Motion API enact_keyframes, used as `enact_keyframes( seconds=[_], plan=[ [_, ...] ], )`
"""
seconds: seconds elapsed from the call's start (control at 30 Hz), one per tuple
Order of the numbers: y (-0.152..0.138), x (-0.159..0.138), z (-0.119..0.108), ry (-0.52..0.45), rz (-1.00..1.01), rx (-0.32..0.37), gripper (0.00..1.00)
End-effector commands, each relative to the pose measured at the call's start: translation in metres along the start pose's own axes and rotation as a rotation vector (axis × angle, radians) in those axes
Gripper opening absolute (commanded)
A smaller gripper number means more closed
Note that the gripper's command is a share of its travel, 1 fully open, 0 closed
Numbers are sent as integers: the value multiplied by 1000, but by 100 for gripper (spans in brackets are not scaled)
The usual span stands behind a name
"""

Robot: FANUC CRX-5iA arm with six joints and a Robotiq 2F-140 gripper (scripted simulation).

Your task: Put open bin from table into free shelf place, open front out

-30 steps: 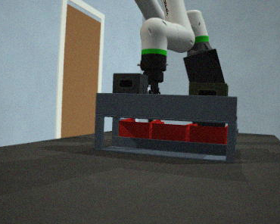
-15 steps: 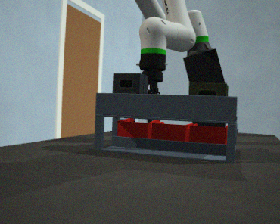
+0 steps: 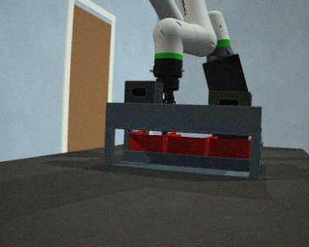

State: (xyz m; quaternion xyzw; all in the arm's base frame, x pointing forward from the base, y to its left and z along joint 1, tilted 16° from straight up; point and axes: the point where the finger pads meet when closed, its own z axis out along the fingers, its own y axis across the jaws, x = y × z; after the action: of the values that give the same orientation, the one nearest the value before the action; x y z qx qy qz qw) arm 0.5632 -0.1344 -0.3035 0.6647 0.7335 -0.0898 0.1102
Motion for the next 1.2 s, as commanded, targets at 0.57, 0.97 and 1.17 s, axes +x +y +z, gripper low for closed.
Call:
enact_keyframes(
  seconds=[0.57, 0.97, 1.17],
  plan=[
    [6, 0, 0, 0, 0, 0, 0],
    [6, 0, 0, 0, 0, 0, 0],
    [7, 0, 0, 0, 0, 0, 0]
  ],
)
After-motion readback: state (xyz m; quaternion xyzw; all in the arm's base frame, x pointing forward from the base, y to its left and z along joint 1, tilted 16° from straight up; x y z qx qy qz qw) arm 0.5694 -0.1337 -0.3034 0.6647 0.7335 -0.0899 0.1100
